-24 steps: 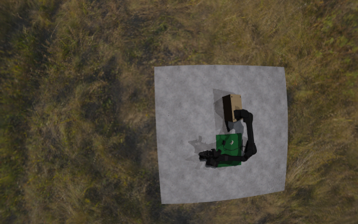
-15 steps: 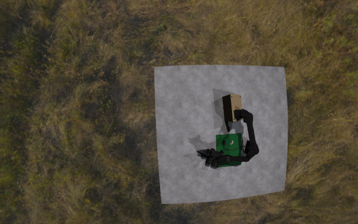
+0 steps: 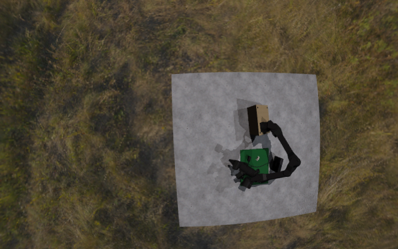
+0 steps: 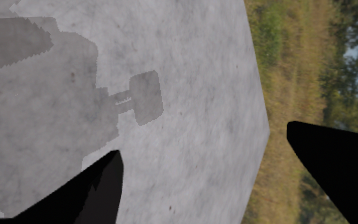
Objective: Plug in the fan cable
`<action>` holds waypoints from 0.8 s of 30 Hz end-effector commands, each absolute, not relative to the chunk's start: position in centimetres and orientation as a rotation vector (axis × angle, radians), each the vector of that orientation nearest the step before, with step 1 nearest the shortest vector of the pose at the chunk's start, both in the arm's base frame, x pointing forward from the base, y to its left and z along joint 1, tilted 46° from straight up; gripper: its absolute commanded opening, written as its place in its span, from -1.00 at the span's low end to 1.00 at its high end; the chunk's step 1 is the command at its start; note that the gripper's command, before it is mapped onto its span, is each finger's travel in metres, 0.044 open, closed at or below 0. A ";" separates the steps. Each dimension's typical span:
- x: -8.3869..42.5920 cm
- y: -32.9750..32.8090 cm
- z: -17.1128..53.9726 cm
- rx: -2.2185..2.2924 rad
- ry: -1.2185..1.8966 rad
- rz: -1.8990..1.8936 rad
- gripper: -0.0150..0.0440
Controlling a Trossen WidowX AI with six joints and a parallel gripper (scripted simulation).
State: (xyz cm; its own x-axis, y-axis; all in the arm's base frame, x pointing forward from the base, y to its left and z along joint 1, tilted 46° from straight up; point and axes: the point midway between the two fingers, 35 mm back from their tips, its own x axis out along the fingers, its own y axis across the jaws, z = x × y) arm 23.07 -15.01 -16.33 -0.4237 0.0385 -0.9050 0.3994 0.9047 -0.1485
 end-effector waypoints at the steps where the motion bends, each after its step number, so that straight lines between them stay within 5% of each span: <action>1: 23.1 -10.5 -9.9 0.691 1.827 0.024 1.00; 9: 23.9 -7.6 -3.8 0.937 1.556 0.309 1.00; 24: 24.4 -5.9 -5.8 0.935 1.555 0.305 1.00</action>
State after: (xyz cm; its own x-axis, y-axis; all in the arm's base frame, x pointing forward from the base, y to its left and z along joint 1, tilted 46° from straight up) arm 24.23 -7.41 -4.55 0.0600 0.6959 -0.7157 0.3810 0.6467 0.6608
